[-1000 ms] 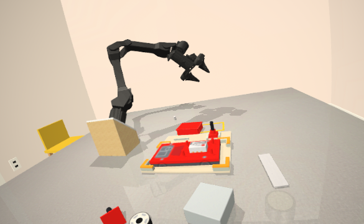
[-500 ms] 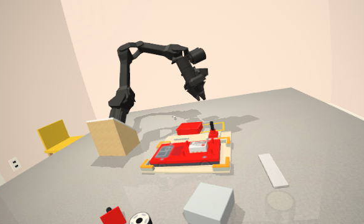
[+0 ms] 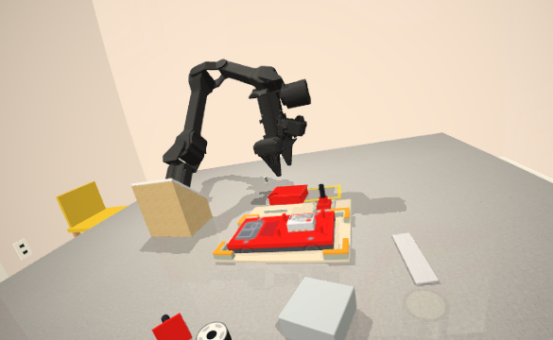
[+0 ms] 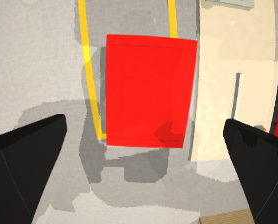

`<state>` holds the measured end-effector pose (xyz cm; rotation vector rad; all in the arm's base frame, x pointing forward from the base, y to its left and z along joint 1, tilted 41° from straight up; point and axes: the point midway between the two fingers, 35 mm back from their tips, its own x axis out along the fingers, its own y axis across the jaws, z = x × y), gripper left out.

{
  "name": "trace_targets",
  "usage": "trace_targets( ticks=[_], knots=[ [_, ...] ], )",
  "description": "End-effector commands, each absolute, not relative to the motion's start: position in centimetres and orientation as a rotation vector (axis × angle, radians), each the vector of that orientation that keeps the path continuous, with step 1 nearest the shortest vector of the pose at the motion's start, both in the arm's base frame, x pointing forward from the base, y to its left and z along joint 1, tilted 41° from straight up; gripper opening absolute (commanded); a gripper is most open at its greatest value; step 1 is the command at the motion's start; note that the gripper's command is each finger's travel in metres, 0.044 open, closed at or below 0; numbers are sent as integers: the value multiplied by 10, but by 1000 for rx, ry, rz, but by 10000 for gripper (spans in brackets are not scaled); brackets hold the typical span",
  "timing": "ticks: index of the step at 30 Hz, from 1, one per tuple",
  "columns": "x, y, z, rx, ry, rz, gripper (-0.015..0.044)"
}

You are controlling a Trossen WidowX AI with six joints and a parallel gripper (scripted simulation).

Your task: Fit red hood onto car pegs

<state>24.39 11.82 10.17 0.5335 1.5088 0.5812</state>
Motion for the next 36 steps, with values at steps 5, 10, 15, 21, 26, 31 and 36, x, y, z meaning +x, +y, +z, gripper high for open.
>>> trace_targets(
  ticks=[5, 10, 15, 21, 26, 31, 36],
  knots=[
    [242, 117, 98, 557, 1528, 574, 440],
    [242, 119, 95, 556, 1528, 574, 440],
    [242, 121, 92, 556, 1528, 574, 440],
    [242, 124, 89, 556, 1528, 574, 440],
    [242, 126, 86, 556, 1528, 574, 440],
    [242, 129, 83, 556, 1528, 574, 440],
    [242, 131, 80, 556, 1528, 574, 440]
  ],
)
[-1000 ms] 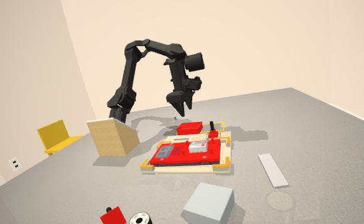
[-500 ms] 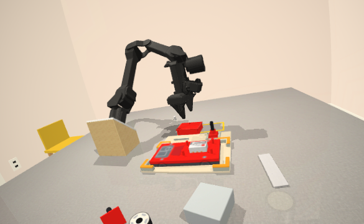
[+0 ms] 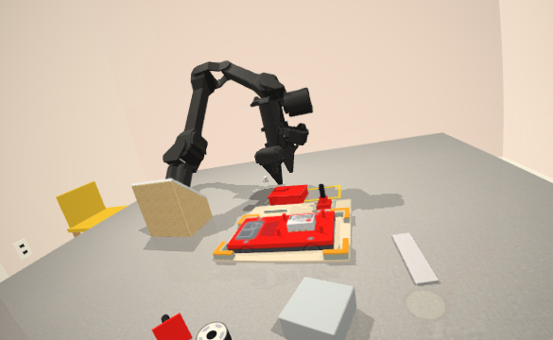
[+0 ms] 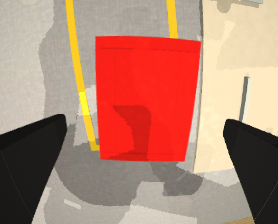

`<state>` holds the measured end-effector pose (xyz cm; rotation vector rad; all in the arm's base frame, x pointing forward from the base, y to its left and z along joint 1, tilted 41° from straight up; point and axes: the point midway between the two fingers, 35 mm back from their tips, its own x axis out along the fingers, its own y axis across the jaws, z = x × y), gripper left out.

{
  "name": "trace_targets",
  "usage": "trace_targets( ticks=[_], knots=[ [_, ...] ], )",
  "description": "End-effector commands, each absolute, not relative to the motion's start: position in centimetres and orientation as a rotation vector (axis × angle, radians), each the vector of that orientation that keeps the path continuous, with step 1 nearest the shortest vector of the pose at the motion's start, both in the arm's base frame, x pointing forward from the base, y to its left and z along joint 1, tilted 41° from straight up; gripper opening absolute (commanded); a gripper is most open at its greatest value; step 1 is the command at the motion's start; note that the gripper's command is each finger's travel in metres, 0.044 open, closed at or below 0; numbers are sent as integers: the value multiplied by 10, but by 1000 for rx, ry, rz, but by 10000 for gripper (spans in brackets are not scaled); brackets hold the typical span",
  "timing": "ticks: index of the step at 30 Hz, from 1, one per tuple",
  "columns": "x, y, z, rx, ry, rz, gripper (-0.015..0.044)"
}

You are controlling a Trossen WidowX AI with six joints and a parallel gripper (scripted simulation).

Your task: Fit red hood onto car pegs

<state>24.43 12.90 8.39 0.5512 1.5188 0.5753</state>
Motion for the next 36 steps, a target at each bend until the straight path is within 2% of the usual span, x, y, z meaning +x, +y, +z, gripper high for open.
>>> trace_targets(
  ticks=[1, 36],
  knots=[
    [242, 131, 80, 556, 1528, 574, 440],
    [240, 149, 60, 558, 1527, 576, 440]
  ],
)
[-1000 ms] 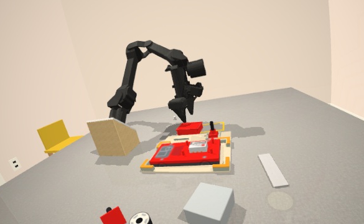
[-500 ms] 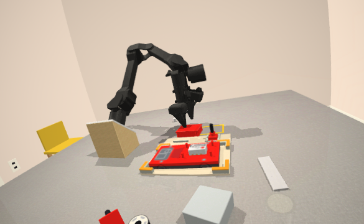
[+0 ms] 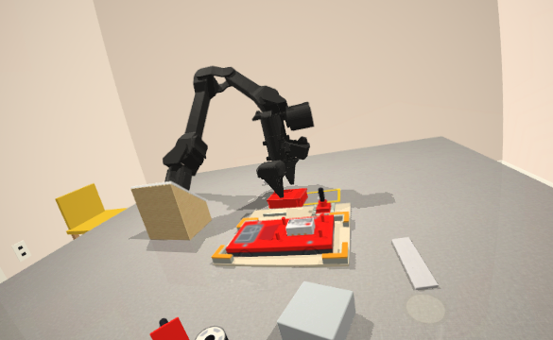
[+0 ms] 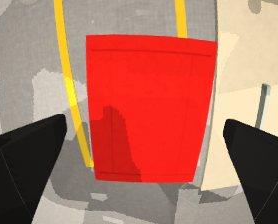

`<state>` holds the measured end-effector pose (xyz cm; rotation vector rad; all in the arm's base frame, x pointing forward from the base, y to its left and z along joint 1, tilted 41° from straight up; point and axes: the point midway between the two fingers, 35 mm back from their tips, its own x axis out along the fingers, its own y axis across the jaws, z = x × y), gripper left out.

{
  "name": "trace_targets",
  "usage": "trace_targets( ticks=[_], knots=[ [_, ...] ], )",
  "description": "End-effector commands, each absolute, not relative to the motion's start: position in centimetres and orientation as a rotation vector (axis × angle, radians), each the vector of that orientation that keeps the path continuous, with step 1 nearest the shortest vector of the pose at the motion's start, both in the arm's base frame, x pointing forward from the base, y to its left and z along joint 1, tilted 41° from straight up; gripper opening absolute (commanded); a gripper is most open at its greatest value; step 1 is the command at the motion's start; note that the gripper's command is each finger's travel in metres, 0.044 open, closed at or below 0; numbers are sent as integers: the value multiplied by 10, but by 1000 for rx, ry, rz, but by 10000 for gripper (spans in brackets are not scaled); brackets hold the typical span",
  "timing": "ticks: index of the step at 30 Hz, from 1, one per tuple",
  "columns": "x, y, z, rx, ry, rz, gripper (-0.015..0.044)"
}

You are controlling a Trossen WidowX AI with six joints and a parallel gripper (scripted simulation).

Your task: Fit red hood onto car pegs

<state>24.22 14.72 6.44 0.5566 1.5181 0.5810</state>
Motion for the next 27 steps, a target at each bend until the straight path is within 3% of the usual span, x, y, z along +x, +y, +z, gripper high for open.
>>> trace_targets(
  ticks=[1, 27],
  knots=[
    [240, 149, 60, 559, 1527, 576, 440],
    [239, 156, 52, 559, 1527, 577, 440]
  ],
)
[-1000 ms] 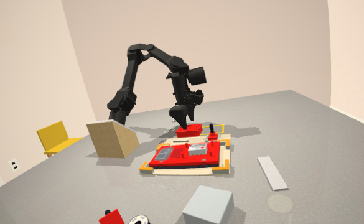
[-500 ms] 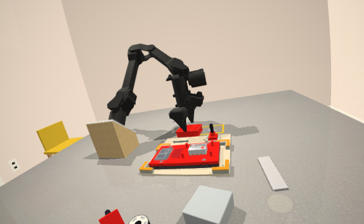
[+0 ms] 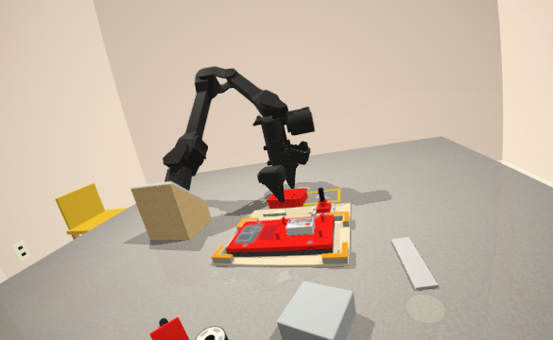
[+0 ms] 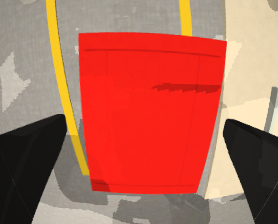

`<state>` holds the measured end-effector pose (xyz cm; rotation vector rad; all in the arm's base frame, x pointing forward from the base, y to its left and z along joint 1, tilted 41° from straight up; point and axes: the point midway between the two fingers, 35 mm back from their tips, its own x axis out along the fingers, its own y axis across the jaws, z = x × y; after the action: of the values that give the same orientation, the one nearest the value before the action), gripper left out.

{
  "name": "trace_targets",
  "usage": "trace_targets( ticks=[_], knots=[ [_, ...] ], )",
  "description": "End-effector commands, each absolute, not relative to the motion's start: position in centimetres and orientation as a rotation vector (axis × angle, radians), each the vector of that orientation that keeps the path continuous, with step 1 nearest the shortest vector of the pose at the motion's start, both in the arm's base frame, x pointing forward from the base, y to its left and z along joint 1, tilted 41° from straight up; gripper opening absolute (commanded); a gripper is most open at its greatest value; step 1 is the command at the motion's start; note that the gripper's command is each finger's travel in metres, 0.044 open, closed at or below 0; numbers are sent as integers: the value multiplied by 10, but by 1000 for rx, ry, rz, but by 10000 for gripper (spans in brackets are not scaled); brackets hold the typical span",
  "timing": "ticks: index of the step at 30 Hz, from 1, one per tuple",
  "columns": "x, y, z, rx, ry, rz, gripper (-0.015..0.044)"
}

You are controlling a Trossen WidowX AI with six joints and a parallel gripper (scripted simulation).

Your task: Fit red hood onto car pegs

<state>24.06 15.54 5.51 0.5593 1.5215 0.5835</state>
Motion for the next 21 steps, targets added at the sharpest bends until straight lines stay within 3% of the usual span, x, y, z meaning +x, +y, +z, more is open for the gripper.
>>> trace_targets(
  ticks=[1, 19, 21],
  knots=[
    [239, 156, 52, 559, 1527, 577, 440],
    [239, 162, 45, 559, 1527, 577, 440],
    [240, 162, 48, 560, 1522, 584, 387]
  ],
)
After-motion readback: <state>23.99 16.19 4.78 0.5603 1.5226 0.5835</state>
